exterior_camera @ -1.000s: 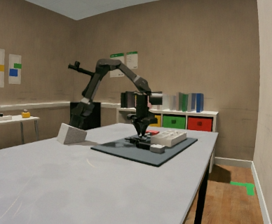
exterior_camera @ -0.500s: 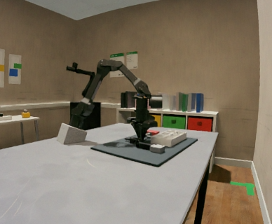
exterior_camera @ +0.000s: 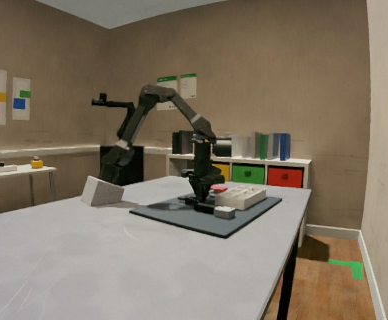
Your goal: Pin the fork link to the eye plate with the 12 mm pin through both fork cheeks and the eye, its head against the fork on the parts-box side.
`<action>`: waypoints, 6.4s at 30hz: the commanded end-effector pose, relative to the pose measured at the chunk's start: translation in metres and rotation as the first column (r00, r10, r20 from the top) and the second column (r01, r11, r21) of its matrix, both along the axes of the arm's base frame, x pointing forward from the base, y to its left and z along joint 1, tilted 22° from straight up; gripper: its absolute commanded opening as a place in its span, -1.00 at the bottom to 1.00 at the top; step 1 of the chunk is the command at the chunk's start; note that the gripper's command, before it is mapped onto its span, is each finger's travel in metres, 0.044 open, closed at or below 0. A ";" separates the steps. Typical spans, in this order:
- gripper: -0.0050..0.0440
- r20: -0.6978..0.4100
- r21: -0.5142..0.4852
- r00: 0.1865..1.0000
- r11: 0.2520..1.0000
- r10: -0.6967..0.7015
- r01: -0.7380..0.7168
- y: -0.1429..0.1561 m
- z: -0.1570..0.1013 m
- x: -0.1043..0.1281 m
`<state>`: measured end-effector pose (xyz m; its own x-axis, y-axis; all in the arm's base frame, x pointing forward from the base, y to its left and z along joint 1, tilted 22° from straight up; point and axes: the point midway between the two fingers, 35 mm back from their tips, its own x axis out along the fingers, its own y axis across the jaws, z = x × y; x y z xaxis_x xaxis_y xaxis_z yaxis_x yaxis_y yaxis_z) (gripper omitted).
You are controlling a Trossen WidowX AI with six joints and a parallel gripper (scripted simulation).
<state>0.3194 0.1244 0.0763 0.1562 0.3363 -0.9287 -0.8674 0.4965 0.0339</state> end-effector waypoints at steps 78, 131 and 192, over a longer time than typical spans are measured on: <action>-1.00 0.012 0.000 1.000 1.000 -0.001 0.001 0.000 0.002 0.001; -1.00 0.047 0.011 0.999 1.000 -0.001 0.000 -0.013 0.052 -0.002; -1.00 0.005 -0.002 1.000 1.000 -0.002 0.002 0.006 0.018 -0.015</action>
